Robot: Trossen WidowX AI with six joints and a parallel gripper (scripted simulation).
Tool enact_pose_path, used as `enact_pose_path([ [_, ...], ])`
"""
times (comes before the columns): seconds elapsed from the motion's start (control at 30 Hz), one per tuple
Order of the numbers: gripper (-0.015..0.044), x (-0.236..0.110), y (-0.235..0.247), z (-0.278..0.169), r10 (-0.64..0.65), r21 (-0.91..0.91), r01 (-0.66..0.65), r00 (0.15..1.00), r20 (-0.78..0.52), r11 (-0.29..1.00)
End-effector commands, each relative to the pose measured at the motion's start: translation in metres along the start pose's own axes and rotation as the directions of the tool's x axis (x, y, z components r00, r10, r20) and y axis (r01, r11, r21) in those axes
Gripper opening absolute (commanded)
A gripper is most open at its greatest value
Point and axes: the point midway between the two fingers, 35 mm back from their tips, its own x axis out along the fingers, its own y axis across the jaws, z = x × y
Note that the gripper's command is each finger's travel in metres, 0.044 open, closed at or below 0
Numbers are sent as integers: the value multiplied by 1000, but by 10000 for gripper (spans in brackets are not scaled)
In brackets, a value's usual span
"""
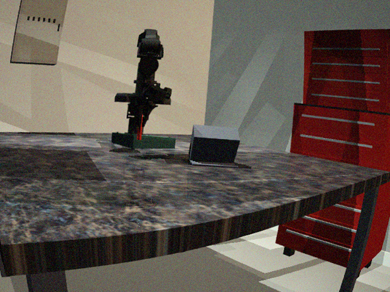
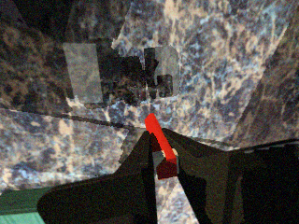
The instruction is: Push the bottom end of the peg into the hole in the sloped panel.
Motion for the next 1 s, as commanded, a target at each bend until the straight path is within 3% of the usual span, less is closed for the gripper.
enact_pose_path([
  [0.0,0,-19,-1,1,-6,1,6,1000,3,1000],
  [0.17,0,-33,1,0,-6,1,6,1000,1,1000],
  [0.97,0,-29,16,14,-97,-241,95,995,2,966],
])
